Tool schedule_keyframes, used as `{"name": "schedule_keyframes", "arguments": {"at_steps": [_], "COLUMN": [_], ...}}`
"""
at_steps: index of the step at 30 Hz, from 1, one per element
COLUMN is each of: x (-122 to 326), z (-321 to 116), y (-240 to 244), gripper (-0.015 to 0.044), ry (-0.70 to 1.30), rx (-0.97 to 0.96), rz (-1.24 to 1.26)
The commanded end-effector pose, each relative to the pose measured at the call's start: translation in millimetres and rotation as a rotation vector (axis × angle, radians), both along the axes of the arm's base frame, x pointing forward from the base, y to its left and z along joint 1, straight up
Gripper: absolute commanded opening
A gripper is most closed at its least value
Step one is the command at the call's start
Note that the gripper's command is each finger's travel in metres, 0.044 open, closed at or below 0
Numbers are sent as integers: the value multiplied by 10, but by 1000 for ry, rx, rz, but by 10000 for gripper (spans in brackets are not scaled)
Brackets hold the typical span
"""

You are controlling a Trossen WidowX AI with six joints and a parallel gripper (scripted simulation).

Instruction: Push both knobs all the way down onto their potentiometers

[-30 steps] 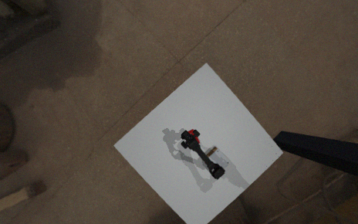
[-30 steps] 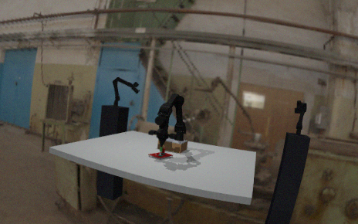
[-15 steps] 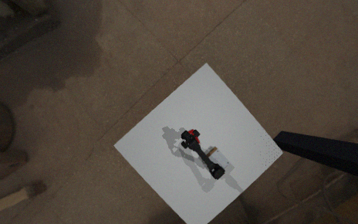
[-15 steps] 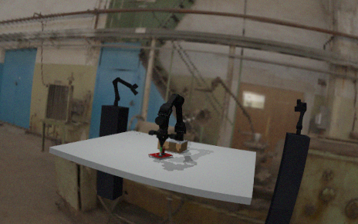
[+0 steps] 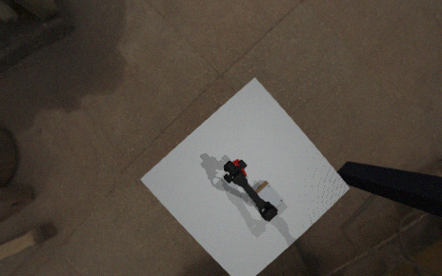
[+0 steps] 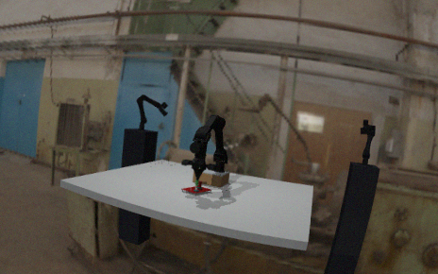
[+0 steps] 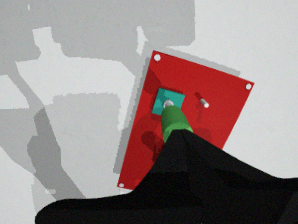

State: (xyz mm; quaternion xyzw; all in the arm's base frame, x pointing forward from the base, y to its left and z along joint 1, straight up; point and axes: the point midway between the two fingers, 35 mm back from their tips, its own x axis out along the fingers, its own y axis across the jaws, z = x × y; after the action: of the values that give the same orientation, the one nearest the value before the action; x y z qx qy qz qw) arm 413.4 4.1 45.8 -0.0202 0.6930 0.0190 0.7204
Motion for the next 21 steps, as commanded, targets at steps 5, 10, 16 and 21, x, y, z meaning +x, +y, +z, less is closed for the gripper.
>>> {"name": "schedule_keyframes", "arguments": {"at_steps": [5, 10, 16, 21], "x": [16, 16, 18, 19], "z": [-153, -155, -186, -220], "y": [4, 4, 4, 4], "gripper": [0, 0, 0, 0], "ry": [2, 2, 2, 2], "rx": [1, 1, 1, 1], "rz": [7, 7, 7, 7]}}
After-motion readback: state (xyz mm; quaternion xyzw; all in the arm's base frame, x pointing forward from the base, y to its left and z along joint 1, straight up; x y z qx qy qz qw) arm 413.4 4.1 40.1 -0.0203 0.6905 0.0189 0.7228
